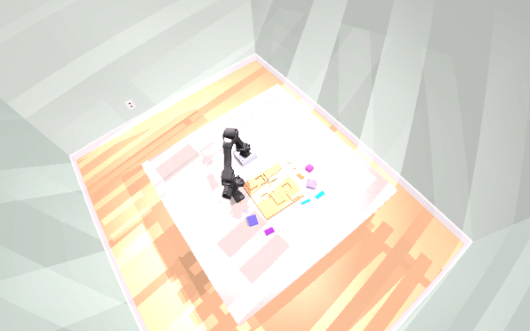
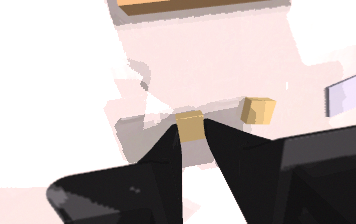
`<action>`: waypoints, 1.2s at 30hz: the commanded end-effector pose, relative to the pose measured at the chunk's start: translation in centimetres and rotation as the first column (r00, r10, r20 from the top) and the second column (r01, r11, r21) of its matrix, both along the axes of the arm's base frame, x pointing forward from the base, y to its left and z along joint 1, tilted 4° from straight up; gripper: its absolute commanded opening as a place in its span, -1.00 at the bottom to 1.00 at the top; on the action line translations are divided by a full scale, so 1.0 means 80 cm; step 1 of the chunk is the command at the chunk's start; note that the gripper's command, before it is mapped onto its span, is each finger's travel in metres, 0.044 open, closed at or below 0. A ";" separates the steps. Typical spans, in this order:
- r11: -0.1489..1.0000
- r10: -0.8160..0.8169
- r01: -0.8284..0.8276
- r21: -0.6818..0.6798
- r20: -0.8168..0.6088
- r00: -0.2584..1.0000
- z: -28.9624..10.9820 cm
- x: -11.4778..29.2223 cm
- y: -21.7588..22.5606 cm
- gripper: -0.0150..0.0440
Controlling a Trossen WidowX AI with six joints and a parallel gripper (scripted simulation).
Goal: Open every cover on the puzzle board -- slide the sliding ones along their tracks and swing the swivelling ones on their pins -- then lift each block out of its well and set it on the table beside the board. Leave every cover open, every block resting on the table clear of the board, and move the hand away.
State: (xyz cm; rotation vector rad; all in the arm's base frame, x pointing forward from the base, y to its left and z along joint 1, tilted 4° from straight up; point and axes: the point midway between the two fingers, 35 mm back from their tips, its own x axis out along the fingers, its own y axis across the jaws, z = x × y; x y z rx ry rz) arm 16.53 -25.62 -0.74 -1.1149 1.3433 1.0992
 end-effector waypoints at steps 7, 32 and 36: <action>1.000 0.005 -0.005 0.008 -0.009 1.000 -0.012 -0.004 0.004 -0.22; 1.000 0.002 -0.002 0.005 -0.005 1.000 0.036 0.001 0.002 1.00; 1.000 0.003 -0.003 0.006 -0.006 1.000 0.051 0.002 0.003 1.00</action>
